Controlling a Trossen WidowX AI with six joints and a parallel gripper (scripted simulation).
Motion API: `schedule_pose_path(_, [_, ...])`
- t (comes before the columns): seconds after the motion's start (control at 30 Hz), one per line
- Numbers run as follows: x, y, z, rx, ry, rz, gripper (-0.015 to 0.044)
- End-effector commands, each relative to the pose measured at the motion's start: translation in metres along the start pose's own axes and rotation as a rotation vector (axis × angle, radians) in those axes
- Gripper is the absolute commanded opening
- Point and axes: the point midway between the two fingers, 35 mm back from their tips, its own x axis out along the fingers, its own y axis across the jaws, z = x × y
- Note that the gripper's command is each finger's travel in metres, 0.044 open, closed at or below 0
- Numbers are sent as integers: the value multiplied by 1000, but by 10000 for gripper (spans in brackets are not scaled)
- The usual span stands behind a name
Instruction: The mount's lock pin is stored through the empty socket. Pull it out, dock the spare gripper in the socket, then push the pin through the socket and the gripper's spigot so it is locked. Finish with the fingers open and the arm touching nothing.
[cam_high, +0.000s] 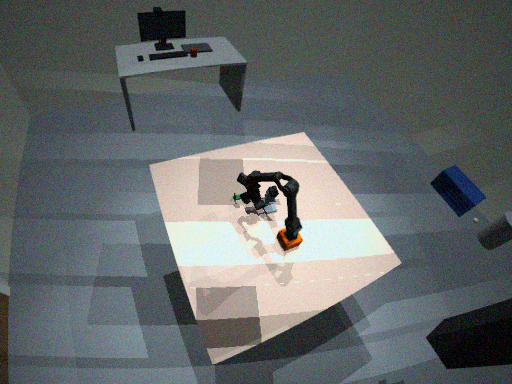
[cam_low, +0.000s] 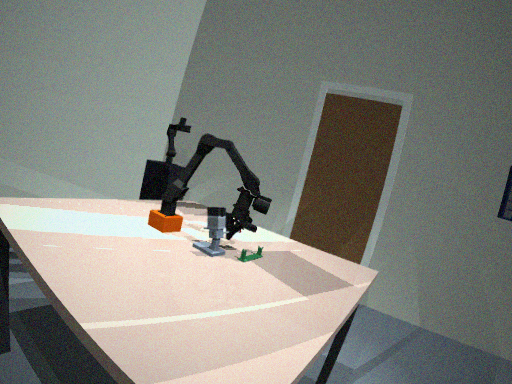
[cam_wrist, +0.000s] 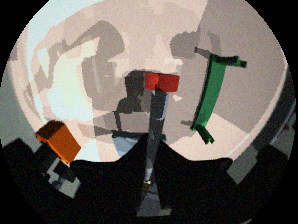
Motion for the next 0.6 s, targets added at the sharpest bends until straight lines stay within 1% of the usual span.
schedule_pose_path(0.0, [-1, -1, -3, -3, -4, -3, 0])
schedule_pose_path(0.57, [3, -1, -15, -5, -4, 6, 0])
